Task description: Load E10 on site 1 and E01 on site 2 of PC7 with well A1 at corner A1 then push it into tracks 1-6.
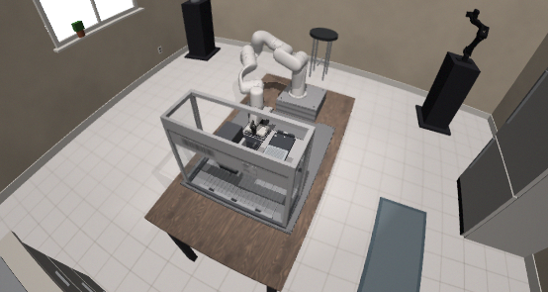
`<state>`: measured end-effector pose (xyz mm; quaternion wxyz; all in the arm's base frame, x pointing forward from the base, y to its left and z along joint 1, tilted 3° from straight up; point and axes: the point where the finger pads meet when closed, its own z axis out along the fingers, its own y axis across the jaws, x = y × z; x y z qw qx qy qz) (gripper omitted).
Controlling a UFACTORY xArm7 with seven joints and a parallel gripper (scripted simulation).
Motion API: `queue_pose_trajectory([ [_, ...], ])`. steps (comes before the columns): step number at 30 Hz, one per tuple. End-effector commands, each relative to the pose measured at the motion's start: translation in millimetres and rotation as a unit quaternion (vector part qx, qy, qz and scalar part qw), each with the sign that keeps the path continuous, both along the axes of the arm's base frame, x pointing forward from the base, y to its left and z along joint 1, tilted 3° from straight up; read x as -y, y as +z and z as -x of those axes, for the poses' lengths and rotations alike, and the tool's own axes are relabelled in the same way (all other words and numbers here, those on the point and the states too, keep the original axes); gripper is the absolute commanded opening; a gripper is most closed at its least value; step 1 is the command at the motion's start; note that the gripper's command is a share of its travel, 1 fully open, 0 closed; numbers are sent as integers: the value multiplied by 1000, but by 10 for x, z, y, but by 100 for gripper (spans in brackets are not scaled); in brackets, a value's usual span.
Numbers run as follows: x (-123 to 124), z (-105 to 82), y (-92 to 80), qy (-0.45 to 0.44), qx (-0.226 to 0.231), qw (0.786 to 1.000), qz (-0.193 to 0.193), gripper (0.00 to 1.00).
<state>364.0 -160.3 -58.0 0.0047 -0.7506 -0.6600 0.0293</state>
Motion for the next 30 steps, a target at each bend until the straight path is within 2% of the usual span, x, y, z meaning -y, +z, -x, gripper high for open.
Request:
queue_pose_trajectory([
  [1,1,-12,42,0,1,1000,1,0],
  [17,-1,-15,89,0,1,1000,1,0],
  [30,-7,-24,271,0,1,1000,1,0],
])
